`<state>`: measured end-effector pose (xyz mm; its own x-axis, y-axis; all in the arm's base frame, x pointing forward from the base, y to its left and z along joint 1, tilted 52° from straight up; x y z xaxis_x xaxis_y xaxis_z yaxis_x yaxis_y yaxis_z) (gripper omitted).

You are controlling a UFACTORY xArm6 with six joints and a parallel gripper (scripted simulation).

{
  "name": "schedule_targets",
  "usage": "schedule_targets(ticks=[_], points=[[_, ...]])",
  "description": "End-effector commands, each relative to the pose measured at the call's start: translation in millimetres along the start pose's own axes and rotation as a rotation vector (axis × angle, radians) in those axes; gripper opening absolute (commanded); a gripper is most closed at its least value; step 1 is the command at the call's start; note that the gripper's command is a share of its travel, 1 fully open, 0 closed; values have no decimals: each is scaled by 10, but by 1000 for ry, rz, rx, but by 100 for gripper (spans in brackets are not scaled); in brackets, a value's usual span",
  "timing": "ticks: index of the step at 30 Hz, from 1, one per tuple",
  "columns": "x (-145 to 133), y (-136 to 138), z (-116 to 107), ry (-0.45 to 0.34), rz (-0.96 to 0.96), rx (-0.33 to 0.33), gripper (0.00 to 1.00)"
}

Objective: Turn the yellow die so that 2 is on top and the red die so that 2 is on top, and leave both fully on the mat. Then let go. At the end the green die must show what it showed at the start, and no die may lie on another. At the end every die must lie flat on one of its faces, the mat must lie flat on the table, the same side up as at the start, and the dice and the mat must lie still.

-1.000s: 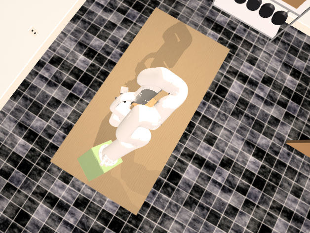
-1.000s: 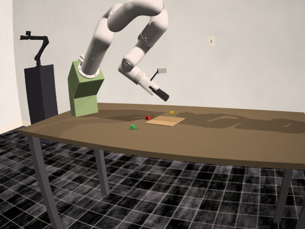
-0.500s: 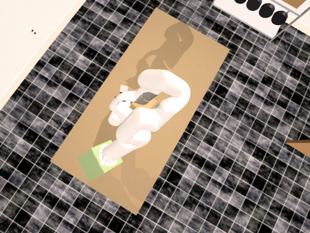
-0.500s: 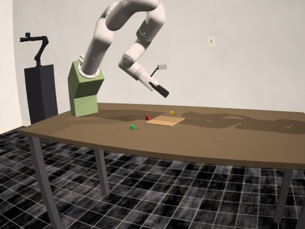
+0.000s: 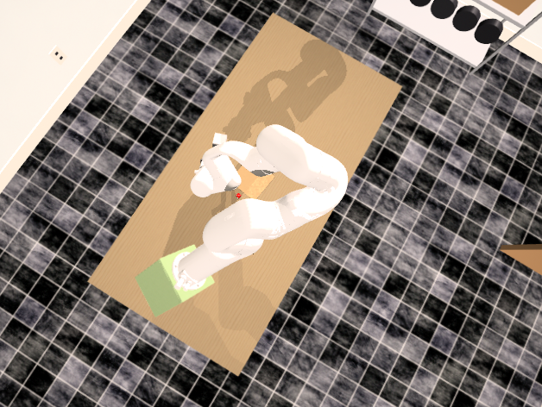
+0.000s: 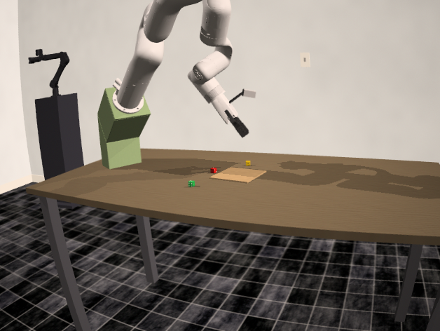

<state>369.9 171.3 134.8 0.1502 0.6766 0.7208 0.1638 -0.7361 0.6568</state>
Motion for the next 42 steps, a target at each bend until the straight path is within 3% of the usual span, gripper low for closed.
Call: schedule_targets(ticks=[1,4,6,9,17,26,27,42], points=[[76,44,46,-171,-23,1,31],[135,51,57,-244,-23,6,31],[135,51,57,-244,-23,6,31],[245,56,75,-365,-20,20,31],[410,68,110,-556,-18,39,31],[453,63,112,-607,-17,50,31],[453,63,112,-607,-17,50,100],[452,63,113,-607,-28,53,100]])
Point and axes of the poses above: the point where the finger pads meet when closed, its own z axis out along the fingers, its own y axis across the jaws, x = y × z, the point moved 2 cm from there along -z, back along the fingers, and after that the axes turned 6 degrees about -z, right-handed, at the moved point
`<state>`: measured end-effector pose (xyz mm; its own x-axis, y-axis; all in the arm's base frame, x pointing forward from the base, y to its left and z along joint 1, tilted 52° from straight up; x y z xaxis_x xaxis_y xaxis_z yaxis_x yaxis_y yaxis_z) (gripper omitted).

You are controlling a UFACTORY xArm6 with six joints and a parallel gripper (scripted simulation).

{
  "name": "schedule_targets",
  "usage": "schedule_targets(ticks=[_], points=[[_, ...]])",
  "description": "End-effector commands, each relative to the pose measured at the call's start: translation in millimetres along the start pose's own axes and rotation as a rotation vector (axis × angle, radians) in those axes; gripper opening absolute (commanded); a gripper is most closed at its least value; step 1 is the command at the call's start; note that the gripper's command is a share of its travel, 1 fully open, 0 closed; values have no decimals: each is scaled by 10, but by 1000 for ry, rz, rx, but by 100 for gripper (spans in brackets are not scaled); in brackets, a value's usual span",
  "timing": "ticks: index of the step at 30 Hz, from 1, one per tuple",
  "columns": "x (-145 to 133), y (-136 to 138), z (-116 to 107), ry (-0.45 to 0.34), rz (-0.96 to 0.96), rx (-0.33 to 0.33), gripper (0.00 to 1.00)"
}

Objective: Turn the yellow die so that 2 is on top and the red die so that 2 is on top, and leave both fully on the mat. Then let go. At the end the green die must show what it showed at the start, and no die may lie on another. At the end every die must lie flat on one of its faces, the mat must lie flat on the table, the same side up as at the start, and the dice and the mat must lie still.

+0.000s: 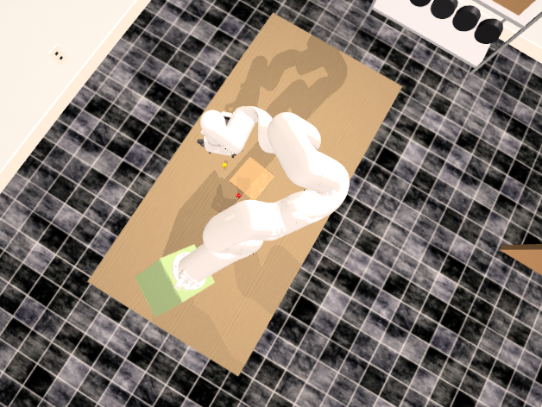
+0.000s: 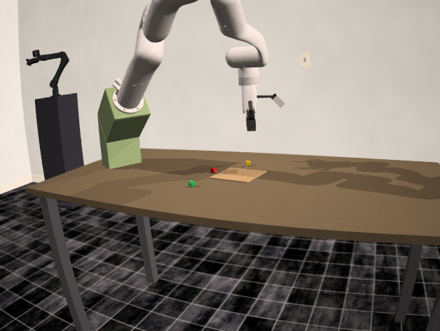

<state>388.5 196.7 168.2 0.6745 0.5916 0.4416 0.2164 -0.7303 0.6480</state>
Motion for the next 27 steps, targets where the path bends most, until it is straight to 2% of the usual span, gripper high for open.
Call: schedule_targets(ticks=[1,7,13,16,27], points=[[9,-1,-4,2,-15,1,100],[5,-1,15,3,-130,0,100],[-4,-2,54,3,-369,-2,100],[-4,-2,56,3,-383,-2,100],[-23,-3,130,3,-829,-5,100]])
Point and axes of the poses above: the point where the finger pads meet when closed, its own z axis out along the fingers, its own y axis across the jaws, x = y × z, the point moved 2 cm from there along -z, back along the fingers, and after that the axes turned 6 degrees about -z, right-handed, at the moved point
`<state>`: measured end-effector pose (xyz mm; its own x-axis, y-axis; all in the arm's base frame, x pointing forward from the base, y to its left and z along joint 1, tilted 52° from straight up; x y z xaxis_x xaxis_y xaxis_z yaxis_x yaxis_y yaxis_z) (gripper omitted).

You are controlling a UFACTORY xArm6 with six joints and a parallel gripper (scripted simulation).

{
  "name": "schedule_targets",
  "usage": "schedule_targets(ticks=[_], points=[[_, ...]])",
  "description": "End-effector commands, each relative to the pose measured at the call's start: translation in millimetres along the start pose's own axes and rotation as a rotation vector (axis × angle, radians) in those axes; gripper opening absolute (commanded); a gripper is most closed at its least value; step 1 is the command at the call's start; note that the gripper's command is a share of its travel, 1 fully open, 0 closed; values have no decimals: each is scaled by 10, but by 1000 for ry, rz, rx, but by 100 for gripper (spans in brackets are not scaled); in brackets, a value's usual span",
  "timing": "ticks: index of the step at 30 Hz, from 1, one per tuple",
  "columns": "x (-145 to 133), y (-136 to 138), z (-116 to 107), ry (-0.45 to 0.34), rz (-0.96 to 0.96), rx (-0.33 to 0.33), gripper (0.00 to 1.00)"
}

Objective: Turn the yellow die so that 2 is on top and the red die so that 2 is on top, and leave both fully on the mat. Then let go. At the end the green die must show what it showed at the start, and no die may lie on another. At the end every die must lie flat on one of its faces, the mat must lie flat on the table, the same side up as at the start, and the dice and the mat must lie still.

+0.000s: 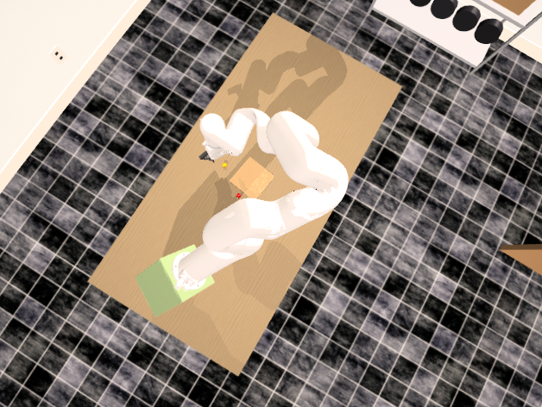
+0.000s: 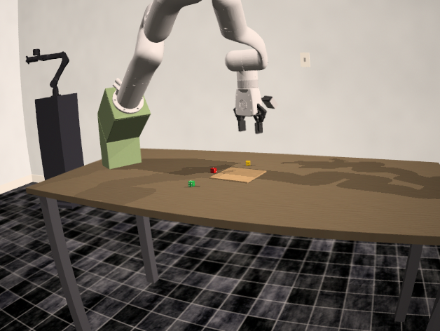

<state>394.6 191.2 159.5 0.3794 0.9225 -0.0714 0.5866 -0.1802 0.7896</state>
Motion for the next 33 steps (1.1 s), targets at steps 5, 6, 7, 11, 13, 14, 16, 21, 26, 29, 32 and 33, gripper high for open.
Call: schedule_targets(ticks=[5,6,7,11,13,14,16,21,26,29,32,33], points=[[2,1,30,0,-231,9,100],[-1,-2,43,0,-311,9,100],[-3,-5,53,0,-373,9,100],[-7,-9,70,0,-477,8,100],[-10,-12,84,1,-560,8,100],[-10,-12,84,1,-561,8,100],[-13,-15,98,1,-647,8,100],[-19,-22,125,2,-814,8,100],[-26,-30,153,2,-986,8,100],[-30,-34,168,3,-1083,8,100],[-33,-38,182,3,-1169,8,100],[-36,-42,194,3,-1242,8,100]])
Point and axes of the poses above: the point where the finger pads meet when closed, its own z axis out along the fingers, its own y axis across the jaws, x = y × z, the point moved 2 cm from there along -z, back along the fingers, and after that the axes turned 6 degrees about -z, right-handed, at the moved point
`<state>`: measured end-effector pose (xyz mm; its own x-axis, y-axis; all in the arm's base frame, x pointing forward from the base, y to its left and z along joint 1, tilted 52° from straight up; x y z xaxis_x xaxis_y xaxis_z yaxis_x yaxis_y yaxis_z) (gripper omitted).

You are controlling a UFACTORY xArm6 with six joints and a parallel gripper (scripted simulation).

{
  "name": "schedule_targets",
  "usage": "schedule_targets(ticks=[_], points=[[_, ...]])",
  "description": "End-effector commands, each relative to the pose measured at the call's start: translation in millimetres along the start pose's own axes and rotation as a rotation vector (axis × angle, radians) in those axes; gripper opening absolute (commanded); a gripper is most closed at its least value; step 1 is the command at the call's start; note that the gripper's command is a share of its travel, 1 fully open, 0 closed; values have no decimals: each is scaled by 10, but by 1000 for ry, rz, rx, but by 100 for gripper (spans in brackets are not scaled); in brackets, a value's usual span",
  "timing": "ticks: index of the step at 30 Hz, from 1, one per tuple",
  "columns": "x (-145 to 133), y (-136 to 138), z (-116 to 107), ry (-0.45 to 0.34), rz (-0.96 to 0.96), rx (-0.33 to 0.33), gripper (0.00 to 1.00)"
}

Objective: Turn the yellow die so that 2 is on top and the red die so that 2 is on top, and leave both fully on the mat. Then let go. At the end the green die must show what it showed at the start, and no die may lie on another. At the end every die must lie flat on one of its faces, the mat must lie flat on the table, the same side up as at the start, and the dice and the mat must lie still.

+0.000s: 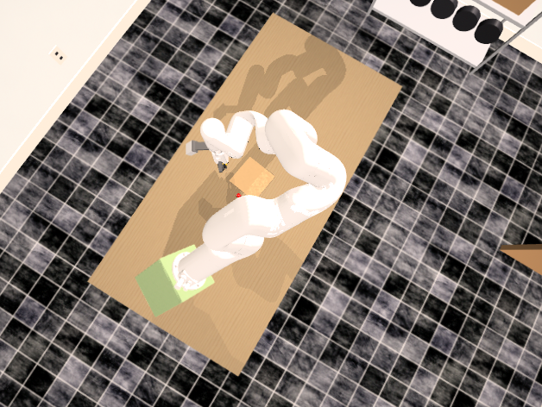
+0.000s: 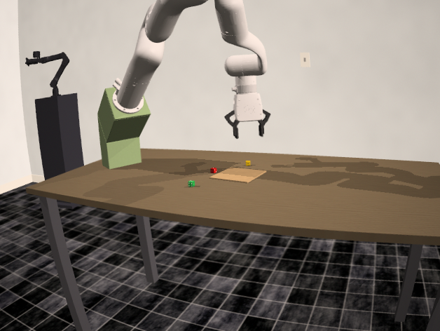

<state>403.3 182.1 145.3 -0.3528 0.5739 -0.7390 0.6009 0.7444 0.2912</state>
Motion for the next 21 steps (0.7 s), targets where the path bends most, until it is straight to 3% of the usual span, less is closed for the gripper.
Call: schedule_targets(ticks=[1,21], points=[[0,4,16,8,-148,6,100],[19,-41,129,12,-855,2,100]])
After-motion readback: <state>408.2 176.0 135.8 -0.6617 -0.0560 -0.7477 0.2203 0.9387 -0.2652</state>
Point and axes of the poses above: the point where the finger pads meet when closed, its own z axis out along the fingers, its own y axis across the jaws, x = y × z, the point moved 2 cm from there along -z, back along the fingers, and after that the axes turned 6 degrees about -z, right-handed, at the moved point
